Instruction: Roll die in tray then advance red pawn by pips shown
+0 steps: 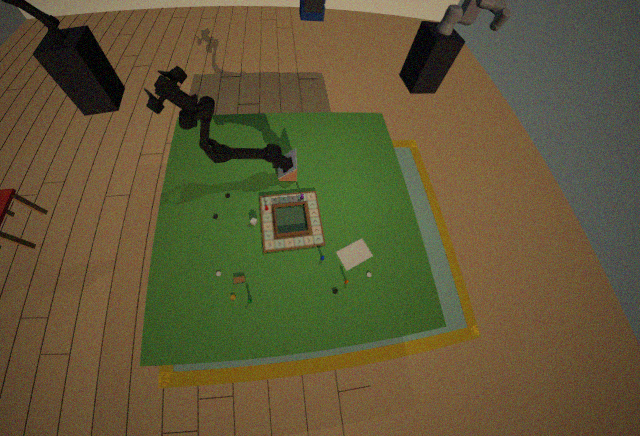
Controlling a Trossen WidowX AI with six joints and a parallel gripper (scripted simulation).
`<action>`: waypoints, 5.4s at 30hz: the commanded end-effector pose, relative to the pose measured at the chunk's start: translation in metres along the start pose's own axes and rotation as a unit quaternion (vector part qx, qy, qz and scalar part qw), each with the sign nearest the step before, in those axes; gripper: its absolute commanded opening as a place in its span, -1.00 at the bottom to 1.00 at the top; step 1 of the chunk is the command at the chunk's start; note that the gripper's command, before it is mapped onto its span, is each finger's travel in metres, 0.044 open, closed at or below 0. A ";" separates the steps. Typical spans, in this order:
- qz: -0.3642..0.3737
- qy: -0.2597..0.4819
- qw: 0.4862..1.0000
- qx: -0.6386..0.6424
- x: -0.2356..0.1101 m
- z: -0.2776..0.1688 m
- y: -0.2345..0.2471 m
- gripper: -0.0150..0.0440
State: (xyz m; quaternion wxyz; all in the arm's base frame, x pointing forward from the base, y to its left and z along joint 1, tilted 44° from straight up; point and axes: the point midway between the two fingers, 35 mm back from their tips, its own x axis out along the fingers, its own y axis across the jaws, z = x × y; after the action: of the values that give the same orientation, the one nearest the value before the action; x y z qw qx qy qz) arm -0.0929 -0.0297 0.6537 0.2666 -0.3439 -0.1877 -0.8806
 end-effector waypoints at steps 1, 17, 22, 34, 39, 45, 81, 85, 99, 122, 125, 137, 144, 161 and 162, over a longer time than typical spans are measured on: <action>-0.002 -0.004 1.000 -0.001 0.000 0.002 -0.001 0.78; -0.206 -0.321 0.911 -0.160 -0.110 0.154 -0.086 0.44; -0.267 -0.406 0.848 -0.214 -0.166 0.188 -0.087 0.44; -0.394 -0.541 0.663 -0.337 -0.291 0.225 -0.051 0.44; -0.429 -0.567 0.602 -0.362 -0.324 0.229 -0.038 0.44; -0.500 -0.624 0.451 -0.396 -0.402 0.224 0.004 0.44; -0.703 -0.492 -0.486 0.164 -0.573 -0.186 0.237 0.44; -0.672 -0.433 -0.509 0.320 -0.545 -0.242 0.233 0.44; -0.658 -0.411 -0.507 0.375 -0.541 -0.270 0.237 0.44; -0.658 -0.411 -0.507 0.375 -0.548 -0.298 0.247 0.44; -0.658 -0.410 -0.508 0.375 -0.548 -0.301 0.248 0.44; -0.658 -0.410 -0.508 0.375 -0.548 -0.301 0.248 -0.23; -0.659 -0.412 -0.505 0.375 -0.546 -0.281 0.243 -0.49; -0.658 -0.412 -0.505 0.376 -0.514 -0.193 0.203 -0.49; -0.658 -0.411 -0.506 0.376 -0.513 -0.193 0.202 -0.49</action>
State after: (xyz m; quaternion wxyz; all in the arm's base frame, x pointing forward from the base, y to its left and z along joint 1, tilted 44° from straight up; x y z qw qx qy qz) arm 0.2506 -0.1188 0.1780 0.6604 -0.0407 0.5767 -0.4792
